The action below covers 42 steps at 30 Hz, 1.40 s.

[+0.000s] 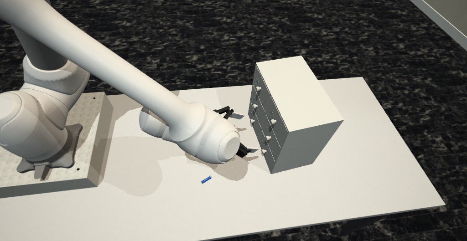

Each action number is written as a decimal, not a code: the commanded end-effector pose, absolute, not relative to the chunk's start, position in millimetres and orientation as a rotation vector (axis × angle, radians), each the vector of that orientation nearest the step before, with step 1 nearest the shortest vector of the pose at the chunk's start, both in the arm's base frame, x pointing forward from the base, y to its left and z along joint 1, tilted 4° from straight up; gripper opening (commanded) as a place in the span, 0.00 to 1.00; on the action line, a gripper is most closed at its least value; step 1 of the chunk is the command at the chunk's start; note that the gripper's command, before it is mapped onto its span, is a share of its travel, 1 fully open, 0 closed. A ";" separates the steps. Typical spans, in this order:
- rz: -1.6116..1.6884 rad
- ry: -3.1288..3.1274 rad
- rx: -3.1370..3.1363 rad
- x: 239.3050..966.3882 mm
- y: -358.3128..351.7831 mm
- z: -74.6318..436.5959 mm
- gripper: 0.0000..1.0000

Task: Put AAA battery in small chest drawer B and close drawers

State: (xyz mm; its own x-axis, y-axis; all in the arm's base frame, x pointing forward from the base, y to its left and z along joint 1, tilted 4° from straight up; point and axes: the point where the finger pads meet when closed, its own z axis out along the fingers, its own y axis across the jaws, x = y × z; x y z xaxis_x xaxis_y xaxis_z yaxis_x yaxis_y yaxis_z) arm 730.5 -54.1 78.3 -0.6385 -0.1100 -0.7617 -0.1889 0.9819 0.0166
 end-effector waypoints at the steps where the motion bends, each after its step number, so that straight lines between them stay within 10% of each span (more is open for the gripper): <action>1: 0.033 2.001 -0.173 732.1 -49.8 71.1 1.00; 42: 0.023 1.914 -0.166 736.2 -52.8 18.9 1.00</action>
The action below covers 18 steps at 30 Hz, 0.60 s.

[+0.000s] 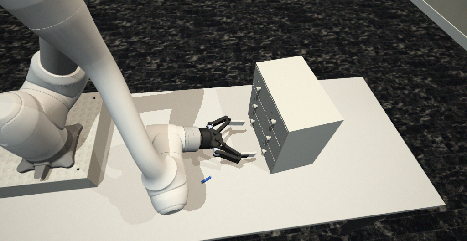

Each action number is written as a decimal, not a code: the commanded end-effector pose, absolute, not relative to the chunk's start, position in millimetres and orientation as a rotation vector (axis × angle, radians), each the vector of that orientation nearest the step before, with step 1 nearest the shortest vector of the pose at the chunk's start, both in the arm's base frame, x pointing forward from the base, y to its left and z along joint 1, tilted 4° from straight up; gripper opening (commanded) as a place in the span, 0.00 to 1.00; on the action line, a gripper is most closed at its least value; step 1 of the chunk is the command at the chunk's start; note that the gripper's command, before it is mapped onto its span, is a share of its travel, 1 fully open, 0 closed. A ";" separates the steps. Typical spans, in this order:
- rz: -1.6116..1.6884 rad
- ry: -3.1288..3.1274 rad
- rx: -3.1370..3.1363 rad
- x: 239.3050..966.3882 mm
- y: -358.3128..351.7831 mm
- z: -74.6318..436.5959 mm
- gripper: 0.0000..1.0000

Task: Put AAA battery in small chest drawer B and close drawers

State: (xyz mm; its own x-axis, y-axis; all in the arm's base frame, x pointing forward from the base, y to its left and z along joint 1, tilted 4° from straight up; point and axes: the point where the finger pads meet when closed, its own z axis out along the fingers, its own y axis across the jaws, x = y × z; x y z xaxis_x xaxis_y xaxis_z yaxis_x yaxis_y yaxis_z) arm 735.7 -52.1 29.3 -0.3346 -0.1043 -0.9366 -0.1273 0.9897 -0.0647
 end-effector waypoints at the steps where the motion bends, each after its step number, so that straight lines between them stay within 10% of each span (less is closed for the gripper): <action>1: 0.023 1.914 -0.166 736.2 -52.8 18.9 1.00; 18: 0.023 1.914 -0.166 736.6 -56.1 -33.0 1.00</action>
